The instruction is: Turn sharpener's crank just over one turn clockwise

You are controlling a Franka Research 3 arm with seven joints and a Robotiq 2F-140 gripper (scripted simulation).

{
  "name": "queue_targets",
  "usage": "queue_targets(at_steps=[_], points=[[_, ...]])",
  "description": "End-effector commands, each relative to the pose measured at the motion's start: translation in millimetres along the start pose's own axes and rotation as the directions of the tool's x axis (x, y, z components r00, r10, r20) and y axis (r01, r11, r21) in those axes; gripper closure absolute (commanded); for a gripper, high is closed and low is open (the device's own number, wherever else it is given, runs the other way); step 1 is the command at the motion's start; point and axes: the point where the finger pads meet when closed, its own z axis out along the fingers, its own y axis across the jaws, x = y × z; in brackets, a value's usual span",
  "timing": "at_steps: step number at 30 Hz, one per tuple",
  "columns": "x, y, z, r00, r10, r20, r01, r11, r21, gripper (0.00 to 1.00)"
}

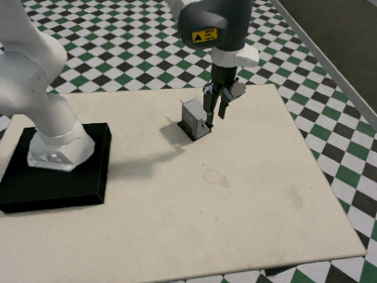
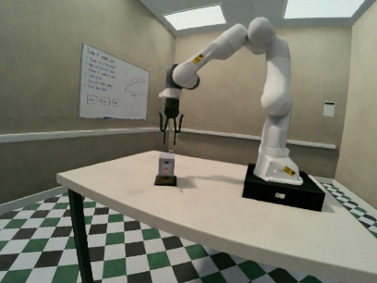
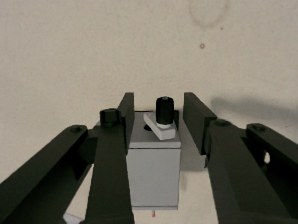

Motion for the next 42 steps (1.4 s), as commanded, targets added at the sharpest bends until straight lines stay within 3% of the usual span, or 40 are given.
queue_targets(at_steps=[1,13,14,42], points=[[-2.0,3.5,-6.7,1.0,-0.012,0.008,0.012,1.0,-0.011,0.61],[-1.9,3.4,-12.7,1.0,-0.012,0.008,0.012,1.0,-0.011,0.61],[-1.9,3.4,-12.7,1.0,-0.012,0.008,0.012,1.0,-0.011,0.9],[-1.9,3.4,-12.7,1.0,-0.012,0.008,0.012,1.0,-0.011,0.9]])
